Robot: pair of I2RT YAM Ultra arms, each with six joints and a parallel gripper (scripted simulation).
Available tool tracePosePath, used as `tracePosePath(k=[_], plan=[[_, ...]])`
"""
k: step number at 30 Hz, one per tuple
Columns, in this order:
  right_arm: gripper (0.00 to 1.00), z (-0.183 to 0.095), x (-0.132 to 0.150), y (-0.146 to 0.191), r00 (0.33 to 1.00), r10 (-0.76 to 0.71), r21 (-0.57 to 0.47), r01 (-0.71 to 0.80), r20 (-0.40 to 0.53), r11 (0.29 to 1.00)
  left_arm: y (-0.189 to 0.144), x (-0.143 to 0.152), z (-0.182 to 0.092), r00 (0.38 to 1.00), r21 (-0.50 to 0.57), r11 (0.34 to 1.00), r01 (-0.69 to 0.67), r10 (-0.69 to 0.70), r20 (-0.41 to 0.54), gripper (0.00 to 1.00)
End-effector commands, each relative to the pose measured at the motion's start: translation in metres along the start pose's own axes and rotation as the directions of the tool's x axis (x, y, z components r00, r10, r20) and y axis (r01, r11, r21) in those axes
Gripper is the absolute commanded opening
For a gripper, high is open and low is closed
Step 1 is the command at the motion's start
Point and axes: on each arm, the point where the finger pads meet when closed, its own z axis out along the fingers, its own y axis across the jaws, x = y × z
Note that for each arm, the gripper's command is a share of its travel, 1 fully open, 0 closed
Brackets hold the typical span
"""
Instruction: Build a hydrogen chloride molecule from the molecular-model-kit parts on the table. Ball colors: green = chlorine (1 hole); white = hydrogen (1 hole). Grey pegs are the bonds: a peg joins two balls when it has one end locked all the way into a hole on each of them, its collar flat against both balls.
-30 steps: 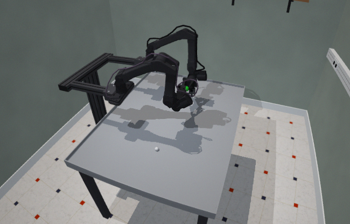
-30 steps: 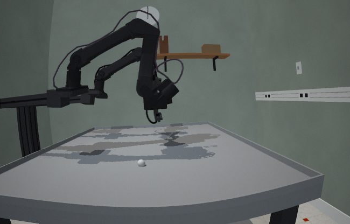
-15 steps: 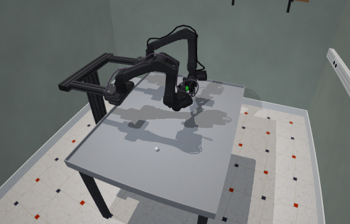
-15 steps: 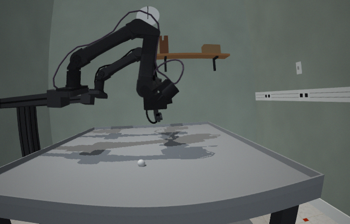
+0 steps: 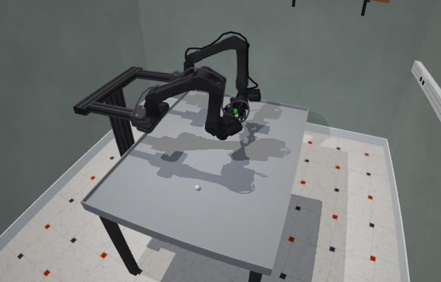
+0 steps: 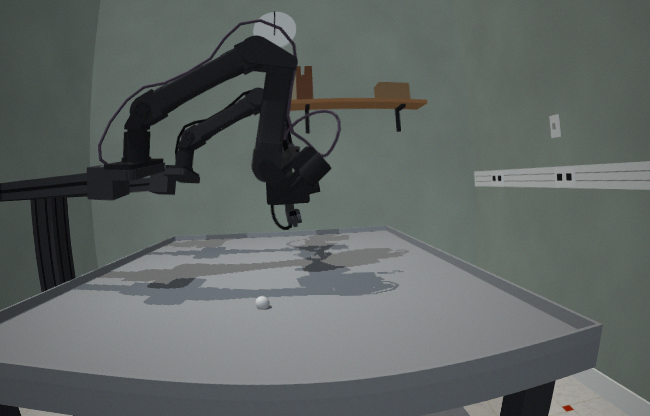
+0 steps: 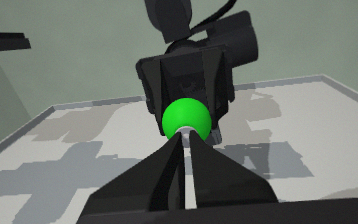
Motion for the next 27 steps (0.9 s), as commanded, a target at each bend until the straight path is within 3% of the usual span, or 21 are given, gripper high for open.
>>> tracePosePath(k=[1, 10, 27], plan=[[0.00, 0.0088, -0.0082, 0.0055, 1.000, -0.011, -0.027, 0.011, 0.013, 1.000, -0.0081, 0.0098, 0.0058, 0.999, -0.013, 0.999, -0.044, 0.043, -0.023, 0.00], [0.00, 0.0156, -0.0155, -0.0040, 0.996, -0.079, -0.045, 0.080, 0.033, 0.996, -0.0077, 0.0097, 0.0058, 0.999, -0.013, 0.999, -0.040, 0.039, -0.023, 0.00], [0.00, 0.0111, -0.0084, 0.0009, 0.999, -0.031, -0.029, 0.031, 0.012, 0.999, -0.0063, 0.0082, 0.0073, 0.999, -0.017, 0.999, -0.038, 0.038, -0.024, 0.00]])
